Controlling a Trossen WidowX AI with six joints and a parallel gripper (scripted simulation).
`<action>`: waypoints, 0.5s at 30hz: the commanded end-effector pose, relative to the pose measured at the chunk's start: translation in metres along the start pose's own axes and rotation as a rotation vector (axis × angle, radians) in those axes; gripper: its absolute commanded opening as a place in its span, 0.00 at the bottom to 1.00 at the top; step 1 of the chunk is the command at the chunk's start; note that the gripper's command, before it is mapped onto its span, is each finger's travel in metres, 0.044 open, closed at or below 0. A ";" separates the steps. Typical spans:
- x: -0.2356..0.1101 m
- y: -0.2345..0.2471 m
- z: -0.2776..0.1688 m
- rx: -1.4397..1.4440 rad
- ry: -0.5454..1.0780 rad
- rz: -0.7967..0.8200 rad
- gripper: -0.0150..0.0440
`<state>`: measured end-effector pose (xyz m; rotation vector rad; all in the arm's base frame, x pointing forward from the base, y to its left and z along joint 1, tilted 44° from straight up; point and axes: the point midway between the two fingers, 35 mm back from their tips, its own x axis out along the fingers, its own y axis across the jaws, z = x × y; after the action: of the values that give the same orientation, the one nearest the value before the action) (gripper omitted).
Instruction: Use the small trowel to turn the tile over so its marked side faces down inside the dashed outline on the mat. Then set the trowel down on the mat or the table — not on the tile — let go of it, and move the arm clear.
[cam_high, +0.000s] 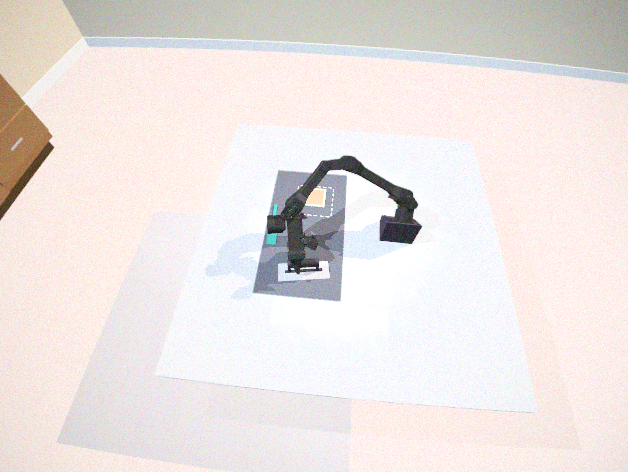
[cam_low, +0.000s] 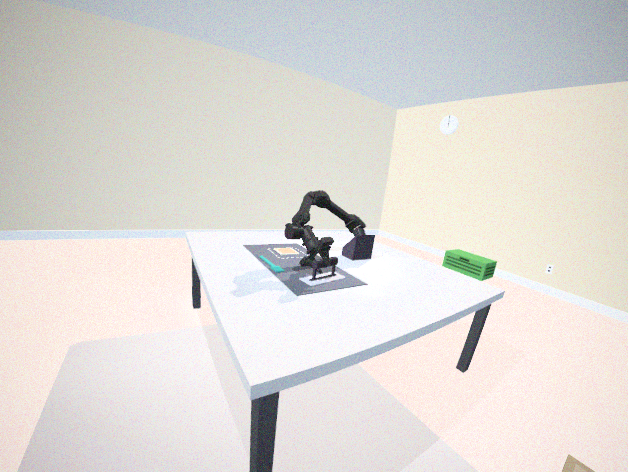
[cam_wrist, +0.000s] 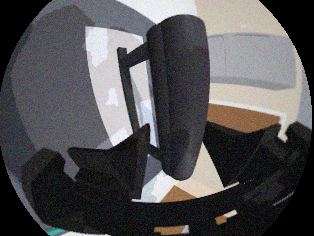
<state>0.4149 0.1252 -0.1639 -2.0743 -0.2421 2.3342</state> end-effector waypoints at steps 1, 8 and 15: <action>0.000 -0.002 0.000 -0.007 0.002 -0.004 0.76; -0.013 -0.001 -0.001 -0.005 0.001 -0.003 0.76; -0.060 0.000 0.000 0.000 0.000 0.001 0.76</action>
<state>0.4174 0.1195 -0.1210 -2.0566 -0.2341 2.3465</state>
